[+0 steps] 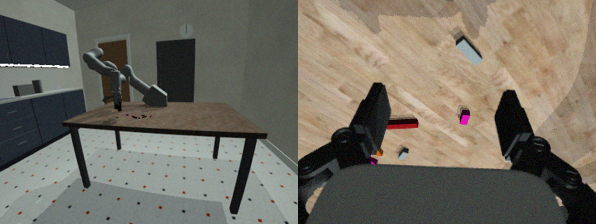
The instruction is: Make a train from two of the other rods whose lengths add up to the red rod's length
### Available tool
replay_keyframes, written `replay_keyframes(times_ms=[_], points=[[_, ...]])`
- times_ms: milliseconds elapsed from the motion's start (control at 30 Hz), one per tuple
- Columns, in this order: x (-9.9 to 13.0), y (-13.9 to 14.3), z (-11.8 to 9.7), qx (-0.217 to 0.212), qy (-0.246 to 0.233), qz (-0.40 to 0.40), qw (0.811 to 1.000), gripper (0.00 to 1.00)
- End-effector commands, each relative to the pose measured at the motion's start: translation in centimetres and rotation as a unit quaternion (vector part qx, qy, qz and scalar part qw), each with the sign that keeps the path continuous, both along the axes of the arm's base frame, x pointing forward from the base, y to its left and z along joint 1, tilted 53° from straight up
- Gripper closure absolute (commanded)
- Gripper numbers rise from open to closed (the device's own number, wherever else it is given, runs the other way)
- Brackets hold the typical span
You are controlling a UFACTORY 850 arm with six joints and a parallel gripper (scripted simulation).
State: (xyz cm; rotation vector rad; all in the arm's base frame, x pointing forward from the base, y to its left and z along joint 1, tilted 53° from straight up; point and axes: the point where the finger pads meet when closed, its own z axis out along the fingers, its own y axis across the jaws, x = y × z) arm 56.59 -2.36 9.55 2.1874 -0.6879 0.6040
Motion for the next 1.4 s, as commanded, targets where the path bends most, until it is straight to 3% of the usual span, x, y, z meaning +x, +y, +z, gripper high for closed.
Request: replay_keyframes(times_ms=[0, 333, 400, 433, 533, 1367], points=[[0.3, 2.7, -3.2, 0.001, 0.0, 0.0, 1.0, 0.0], [-0.8, 8.7, -11.3, 0.001, 0.0, 0.0, 1.0, 0.0], [-0.8, 8.7, -11.3, 0.001, 0.0, 0.0, 1.0, 0.0], [-1.5, 10.1, -13.5, 0.0, 0.0, 0.0, 1.0, 0.0], [-2.0, 11.1, -15.1, -0.001, 0.0, 0.0, 1.0, 0.0], [-2.1, 11.3, -15.4, -0.001, 0.0, 0.0, 1.0, 0.0]])
